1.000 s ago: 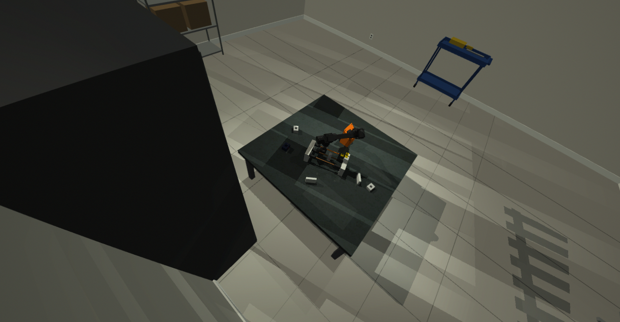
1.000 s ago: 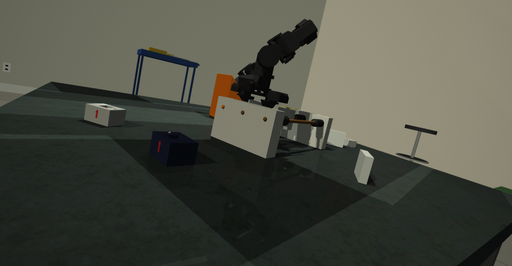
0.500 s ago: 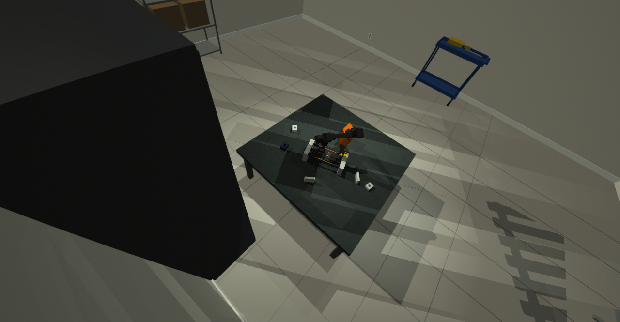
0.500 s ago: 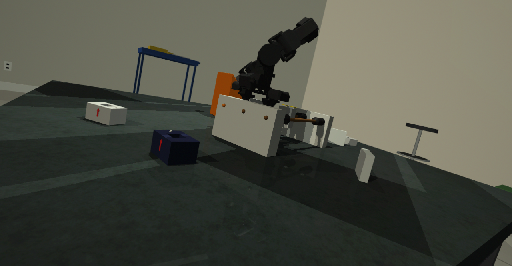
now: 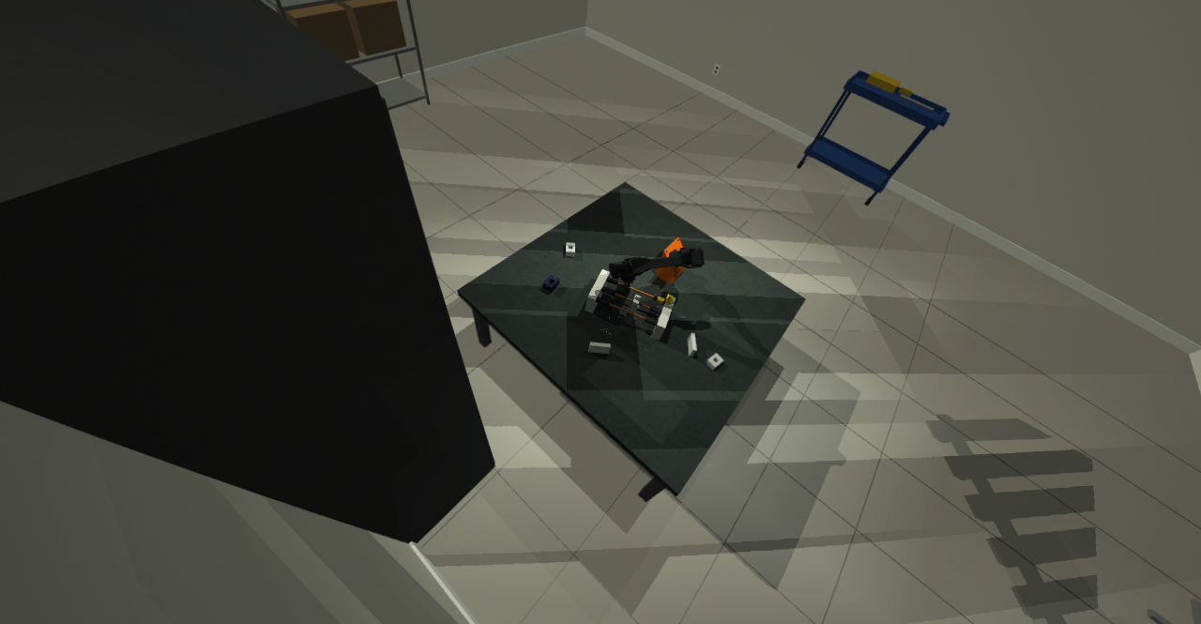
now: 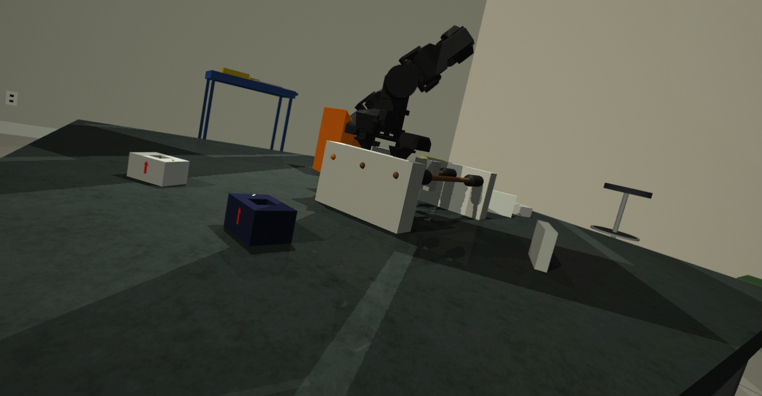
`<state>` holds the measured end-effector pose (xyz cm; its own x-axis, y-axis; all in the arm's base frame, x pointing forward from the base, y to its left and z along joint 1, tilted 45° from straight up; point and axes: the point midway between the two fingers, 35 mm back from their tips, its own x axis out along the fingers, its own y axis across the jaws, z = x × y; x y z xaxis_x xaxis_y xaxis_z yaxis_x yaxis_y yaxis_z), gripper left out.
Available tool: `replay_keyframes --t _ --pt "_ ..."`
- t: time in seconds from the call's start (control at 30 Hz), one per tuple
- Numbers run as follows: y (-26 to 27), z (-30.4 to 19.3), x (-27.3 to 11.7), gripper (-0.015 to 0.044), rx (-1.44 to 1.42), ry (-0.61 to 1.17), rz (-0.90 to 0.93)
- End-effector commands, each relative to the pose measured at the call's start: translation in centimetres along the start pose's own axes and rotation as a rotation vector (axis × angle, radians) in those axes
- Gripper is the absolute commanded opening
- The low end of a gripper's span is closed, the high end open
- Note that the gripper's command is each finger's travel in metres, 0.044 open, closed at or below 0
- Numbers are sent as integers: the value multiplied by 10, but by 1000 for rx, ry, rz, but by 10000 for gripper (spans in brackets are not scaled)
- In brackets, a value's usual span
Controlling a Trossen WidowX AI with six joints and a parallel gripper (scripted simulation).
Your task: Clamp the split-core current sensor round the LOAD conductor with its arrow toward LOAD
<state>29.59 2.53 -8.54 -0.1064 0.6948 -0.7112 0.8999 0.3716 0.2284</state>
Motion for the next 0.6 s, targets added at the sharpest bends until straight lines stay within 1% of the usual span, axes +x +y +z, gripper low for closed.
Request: replay_keyframes --t 0.0,0.43,0.57 --pt "0 0 0 207 0 0 0" --pt "0 0 0 120 0 0 0" --pt "0 0 -2 15 -1 -2 3"
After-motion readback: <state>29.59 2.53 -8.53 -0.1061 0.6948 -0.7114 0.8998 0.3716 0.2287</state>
